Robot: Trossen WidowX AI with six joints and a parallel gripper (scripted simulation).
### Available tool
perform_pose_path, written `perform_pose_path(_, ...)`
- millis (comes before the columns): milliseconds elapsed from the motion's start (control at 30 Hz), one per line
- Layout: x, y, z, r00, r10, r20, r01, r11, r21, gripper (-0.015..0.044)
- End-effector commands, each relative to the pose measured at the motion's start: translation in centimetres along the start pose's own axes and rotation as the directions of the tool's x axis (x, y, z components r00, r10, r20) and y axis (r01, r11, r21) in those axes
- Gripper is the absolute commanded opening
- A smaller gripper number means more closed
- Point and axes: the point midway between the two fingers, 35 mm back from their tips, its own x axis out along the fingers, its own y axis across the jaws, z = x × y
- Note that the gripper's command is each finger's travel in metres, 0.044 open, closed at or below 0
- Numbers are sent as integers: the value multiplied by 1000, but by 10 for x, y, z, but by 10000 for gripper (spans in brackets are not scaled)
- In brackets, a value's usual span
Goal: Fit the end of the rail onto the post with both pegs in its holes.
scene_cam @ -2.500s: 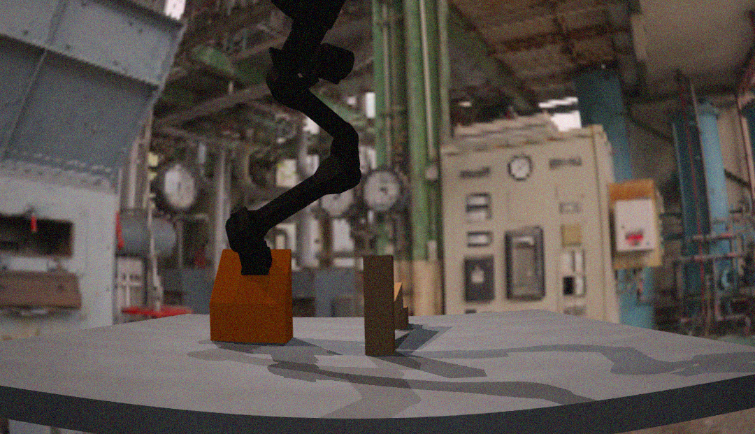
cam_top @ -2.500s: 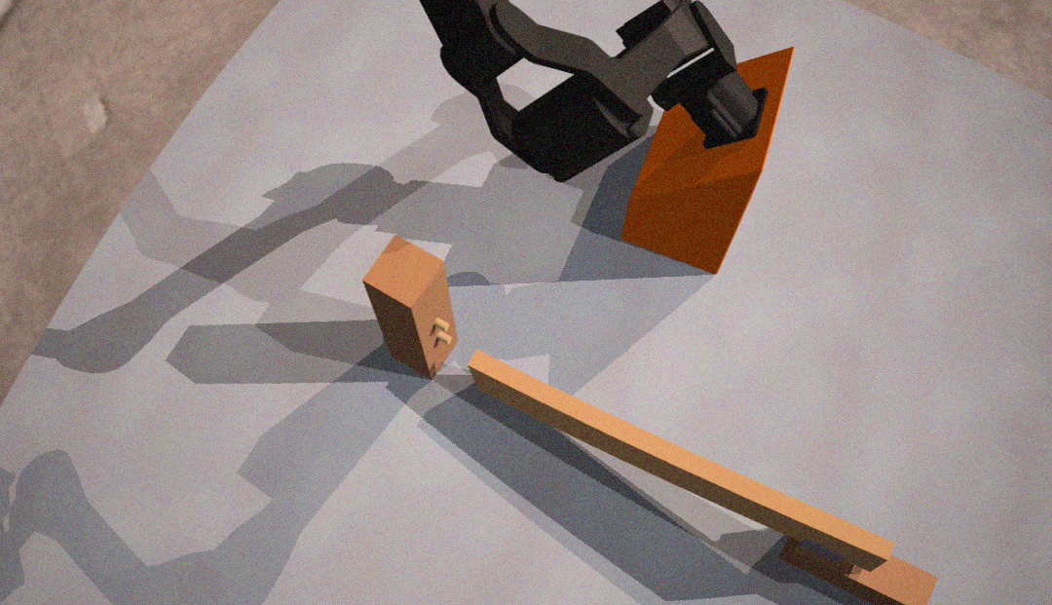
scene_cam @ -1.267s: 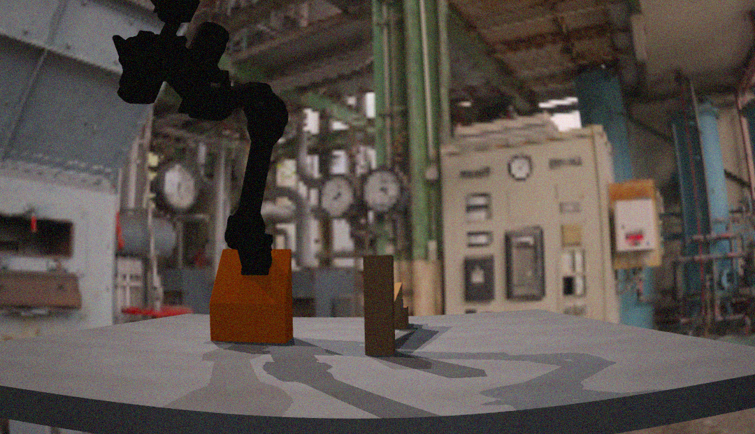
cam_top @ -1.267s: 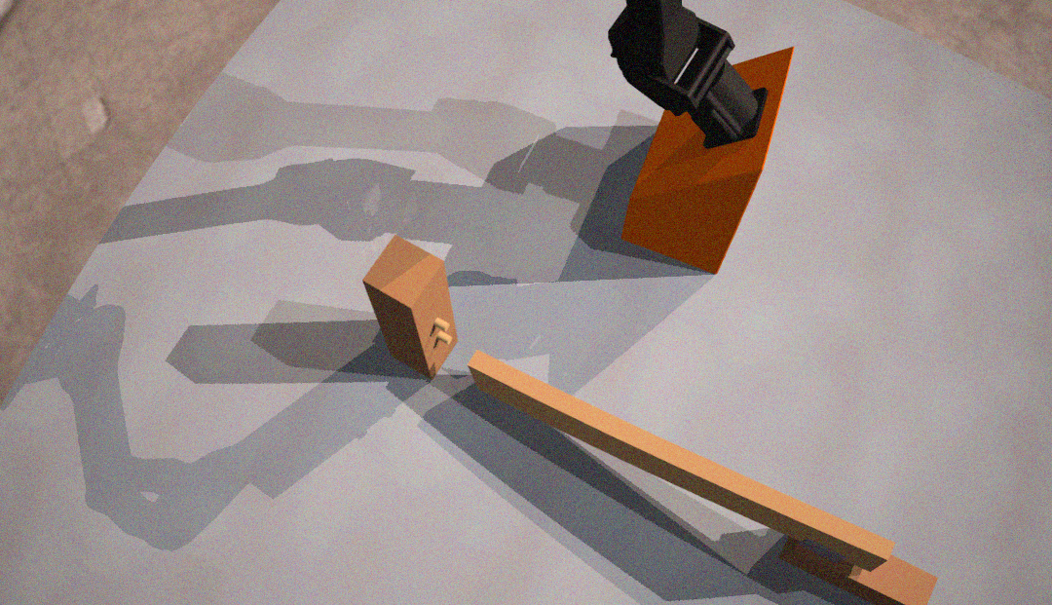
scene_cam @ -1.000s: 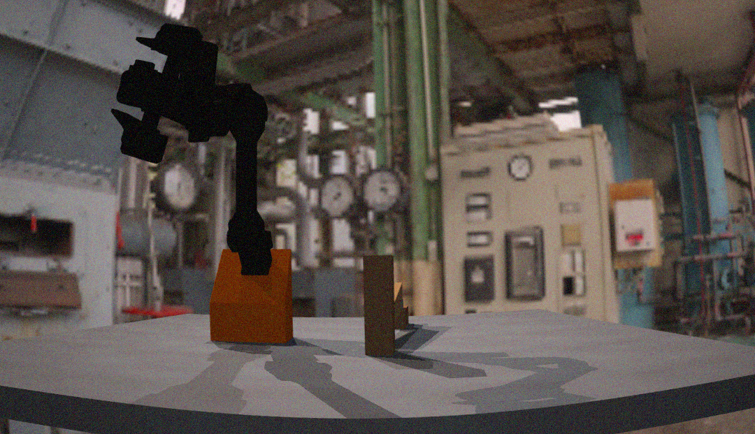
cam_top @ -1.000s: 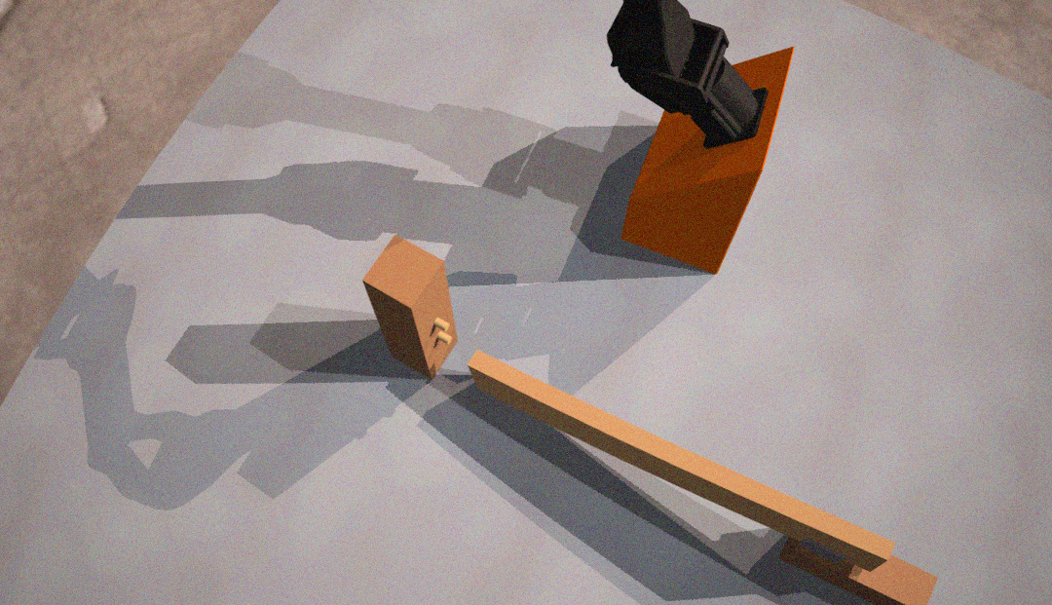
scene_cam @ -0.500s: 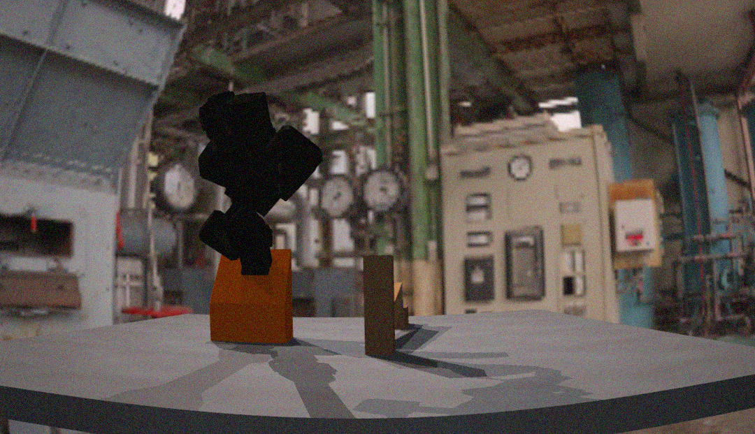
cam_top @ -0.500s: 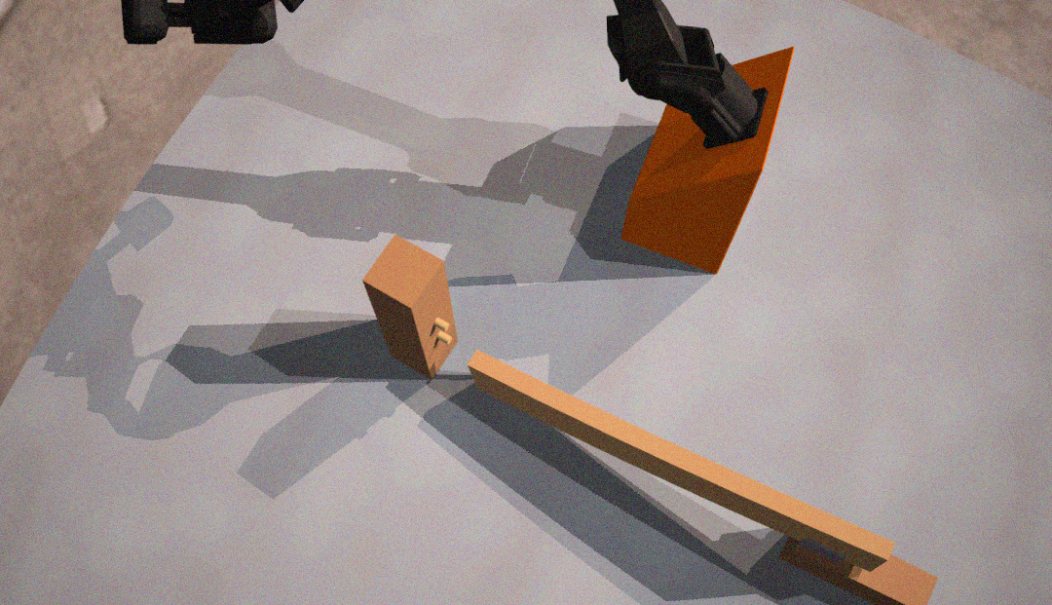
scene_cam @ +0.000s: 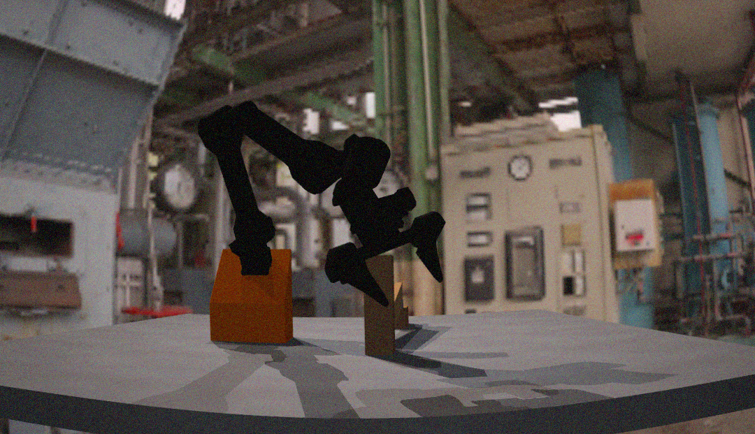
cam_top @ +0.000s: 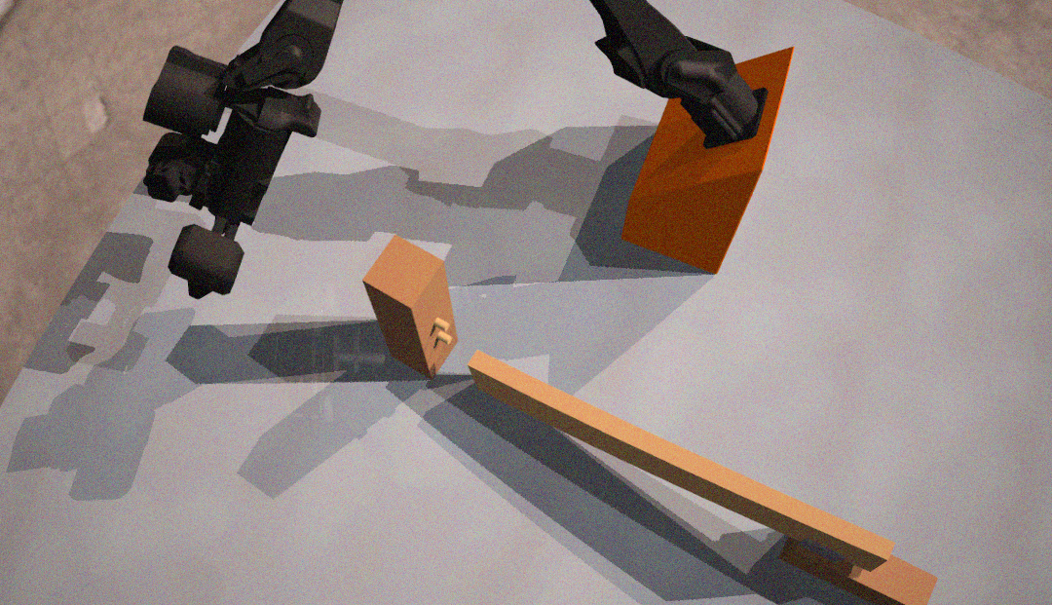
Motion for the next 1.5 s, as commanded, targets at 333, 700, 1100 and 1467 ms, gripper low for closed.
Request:
perform_pose_path(333, -44, 135, -179, 900, 44, -434, -418, 371, -829, 440)
perform_pose_path(700, -112, 118, -317, 810, -311, -498, -519, -775, -361, 440)
perform_pose_path(1100, -118, 115, -326, 810, -332, -484, -503, -818, -279, 440)
perform_pose_path(1467, -109, 113, -332, 809, -332, -485, -503, -818, -279, 440)
